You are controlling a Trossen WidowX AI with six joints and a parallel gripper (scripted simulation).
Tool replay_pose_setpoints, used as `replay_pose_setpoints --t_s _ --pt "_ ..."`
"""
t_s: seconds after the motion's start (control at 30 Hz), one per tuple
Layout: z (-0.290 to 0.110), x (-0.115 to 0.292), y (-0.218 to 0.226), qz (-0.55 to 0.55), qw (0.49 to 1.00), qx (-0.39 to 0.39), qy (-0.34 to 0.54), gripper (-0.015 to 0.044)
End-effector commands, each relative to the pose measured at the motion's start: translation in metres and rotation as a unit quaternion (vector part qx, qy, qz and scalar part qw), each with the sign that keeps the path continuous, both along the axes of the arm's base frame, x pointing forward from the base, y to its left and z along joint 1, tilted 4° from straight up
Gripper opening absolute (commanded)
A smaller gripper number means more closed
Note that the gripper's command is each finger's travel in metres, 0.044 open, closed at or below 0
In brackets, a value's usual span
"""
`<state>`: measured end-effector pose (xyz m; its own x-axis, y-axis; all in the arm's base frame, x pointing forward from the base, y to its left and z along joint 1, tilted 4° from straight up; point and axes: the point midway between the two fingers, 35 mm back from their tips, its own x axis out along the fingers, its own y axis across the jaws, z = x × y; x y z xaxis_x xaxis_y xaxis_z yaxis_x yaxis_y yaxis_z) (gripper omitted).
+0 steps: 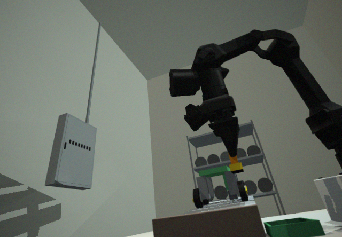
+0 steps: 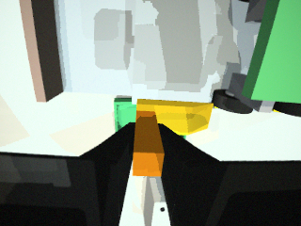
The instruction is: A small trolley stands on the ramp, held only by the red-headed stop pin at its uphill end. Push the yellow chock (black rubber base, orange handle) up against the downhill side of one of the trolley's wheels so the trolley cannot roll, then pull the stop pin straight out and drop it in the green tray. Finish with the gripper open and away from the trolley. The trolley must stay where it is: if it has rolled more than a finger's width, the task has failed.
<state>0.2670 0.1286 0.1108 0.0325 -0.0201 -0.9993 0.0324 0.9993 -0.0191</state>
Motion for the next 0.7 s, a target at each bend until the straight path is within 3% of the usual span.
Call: replay_pose_setpoints --t_s 0.0,0.67 --pt "-0.006 0.002 0.0 0.002 1.0 -0.002 -0.004 0.0" --pt "-0.058 0.006 -0.001 0.002 1.0 -0.002 -0.004 0.0"
